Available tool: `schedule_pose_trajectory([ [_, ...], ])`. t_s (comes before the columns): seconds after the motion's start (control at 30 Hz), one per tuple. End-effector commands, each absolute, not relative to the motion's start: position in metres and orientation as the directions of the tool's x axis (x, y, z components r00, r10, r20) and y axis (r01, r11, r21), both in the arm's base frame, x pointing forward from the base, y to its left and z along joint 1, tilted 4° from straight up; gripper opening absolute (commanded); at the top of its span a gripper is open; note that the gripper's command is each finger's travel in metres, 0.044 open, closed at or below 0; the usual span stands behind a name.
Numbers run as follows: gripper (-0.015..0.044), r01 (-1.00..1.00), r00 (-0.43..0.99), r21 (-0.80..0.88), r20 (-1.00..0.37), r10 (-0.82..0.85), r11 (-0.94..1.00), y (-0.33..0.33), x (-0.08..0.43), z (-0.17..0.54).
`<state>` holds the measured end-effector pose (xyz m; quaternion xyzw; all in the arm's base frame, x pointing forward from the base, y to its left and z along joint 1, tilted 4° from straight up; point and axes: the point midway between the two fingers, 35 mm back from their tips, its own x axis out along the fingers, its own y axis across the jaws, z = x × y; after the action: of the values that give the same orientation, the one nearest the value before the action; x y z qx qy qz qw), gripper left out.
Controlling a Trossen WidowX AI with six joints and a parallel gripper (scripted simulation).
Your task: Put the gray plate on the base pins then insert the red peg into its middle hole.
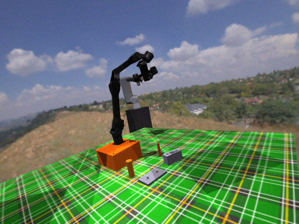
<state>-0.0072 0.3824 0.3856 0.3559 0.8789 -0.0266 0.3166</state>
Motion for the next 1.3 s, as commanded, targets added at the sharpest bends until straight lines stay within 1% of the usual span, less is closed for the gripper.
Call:
schedule_pose_trajectory([
  [0.0, 0.0426, 0.643, -0.546, 0.179, -0.575, 0.609, 0.745, 0.382, -0.007, 0.386],
  [0.03, 0.0440, 0.640, -0.542, 0.186, -0.578, 0.610, 0.746, 0.383, -0.006, 0.384],
  [0.13, 0.0440, 0.589, -0.481, 0.295, -0.620, 0.620, 0.752, 0.388, 0.019, 0.366],
  [0.3, 0.0440, 0.374, -0.312, 0.506, -0.721, 0.619, 0.777, 0.389, 0.094, 0.318],
  [0.4, 0.0440, 0.241, -0.236, 0.552, -0.765, 0.599, 0.799, 0.382, 0.130, 0.296],
  [0.5, 0.0440, 0.117, -0.174, 0.560, -0.801, 0.572, 0.820, 0.373, 0.160, 0.276],
  [0.7, 0.0440, -0.130, -0.069, 0.502, -0.865, 0.498, 0.855, 0.345, 0.215, 0.239],
  [0.93, 0.0440, -0.395, 0.019, 0.349, -0.922, 0.387, 0.850, 0.297, 0.272, 0.196],
  [1.1, 0.0440, -0.563, 0.046, 0.219, -0.954, 0.295, 0.797, 0.254, 0.302, 0.164],
  [1.27, 0.0440, -0.724, 0.059, 0.083, -0.982, 0.181, 0.685, 0.205, 0.326, 0.133],
])
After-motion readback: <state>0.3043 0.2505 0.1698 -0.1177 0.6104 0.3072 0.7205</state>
